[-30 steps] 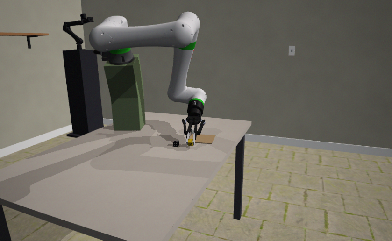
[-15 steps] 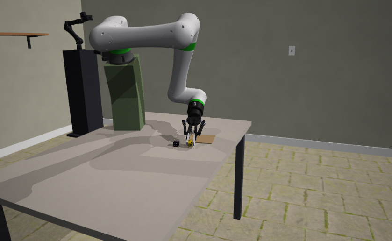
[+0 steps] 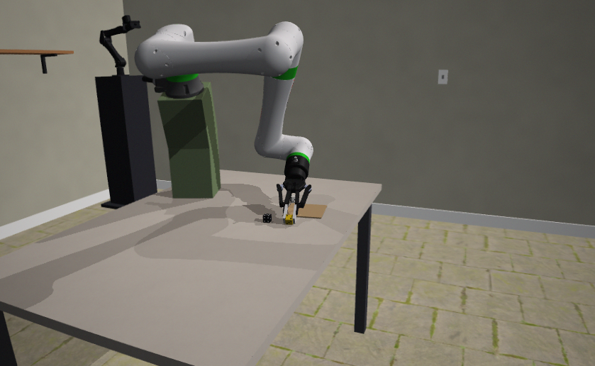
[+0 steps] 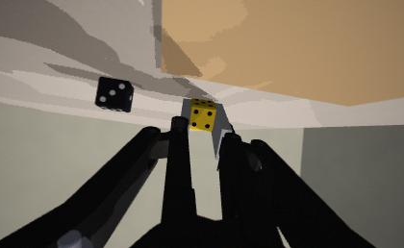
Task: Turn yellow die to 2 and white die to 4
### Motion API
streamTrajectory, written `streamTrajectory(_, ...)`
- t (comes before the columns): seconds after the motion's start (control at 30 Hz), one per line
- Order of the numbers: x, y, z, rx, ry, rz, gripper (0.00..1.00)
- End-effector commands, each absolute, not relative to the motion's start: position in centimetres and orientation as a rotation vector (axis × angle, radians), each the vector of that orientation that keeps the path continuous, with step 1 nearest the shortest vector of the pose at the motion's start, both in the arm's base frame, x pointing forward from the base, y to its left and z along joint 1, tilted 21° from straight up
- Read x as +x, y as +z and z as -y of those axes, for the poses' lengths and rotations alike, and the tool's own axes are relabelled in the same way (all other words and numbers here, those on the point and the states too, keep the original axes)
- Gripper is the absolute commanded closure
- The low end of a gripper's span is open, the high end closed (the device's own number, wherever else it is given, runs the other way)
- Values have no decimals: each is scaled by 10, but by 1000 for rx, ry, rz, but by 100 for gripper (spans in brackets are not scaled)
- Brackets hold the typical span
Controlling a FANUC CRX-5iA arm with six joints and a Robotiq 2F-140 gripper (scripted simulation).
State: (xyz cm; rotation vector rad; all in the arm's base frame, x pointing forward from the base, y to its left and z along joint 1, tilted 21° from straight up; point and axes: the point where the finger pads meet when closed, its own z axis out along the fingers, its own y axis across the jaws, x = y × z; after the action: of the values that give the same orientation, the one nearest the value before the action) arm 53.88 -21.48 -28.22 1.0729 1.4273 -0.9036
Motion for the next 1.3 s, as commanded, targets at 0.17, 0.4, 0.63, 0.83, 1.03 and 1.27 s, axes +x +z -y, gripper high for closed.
streamTrajectory(0.17,539,-282,215,1073,-903,-1427,87)
streamTrajectory(0.4,539,-282,215,1073,-903,-1427,87)
streamTrajectory(0.63,539,-282,215,1073,-903,-1427,87)
streamTrajectory(0.83,539,-282,215,1073,-903,-1427,87)
streamTrajectory(1.03,539,-282,215,1073,-903,-1427,87)
streamTrajectory(1.27,539,-282,215,1073,-903,-1427,85)
